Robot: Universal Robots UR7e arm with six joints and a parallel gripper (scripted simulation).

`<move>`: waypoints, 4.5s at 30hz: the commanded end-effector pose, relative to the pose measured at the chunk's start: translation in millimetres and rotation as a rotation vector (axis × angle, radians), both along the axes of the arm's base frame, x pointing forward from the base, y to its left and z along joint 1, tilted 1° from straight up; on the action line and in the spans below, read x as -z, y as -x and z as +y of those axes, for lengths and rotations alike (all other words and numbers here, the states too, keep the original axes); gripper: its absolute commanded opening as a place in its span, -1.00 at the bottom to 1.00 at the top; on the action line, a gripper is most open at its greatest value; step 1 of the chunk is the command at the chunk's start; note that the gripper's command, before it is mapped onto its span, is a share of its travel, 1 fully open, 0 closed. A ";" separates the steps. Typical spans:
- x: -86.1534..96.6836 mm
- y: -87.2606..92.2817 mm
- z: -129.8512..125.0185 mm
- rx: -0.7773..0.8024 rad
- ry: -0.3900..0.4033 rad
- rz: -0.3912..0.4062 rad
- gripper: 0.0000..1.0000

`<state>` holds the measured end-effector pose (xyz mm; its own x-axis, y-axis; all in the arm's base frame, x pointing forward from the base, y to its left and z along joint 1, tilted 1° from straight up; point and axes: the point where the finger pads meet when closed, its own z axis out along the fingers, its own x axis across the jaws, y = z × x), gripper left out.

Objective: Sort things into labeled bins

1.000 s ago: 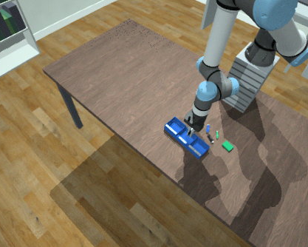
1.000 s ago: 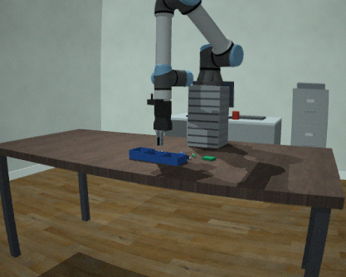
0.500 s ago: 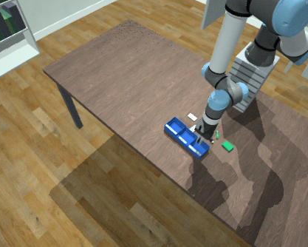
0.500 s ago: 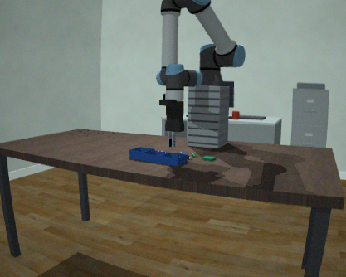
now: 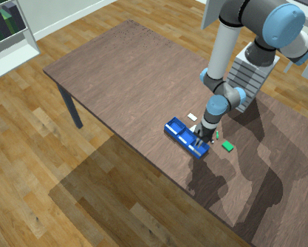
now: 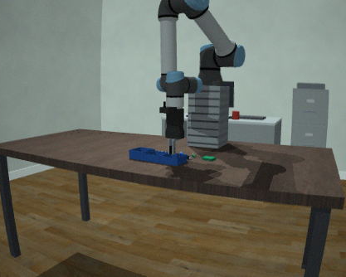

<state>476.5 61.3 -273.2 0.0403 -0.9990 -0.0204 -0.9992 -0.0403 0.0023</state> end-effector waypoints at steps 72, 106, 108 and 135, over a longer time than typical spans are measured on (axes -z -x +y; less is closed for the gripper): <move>1.4 -1.1 -0.1 0.000 0.000 -0.002 -0.39; -131.0 -1.4 -2.8 0.000 0.000 -0.003 -0.39; -147.7 -1.4 -3.1 0.000 0.000 -0.003 -0.39; -100.7 67.8 50.8 -0.544 0.000 -0.005 1.00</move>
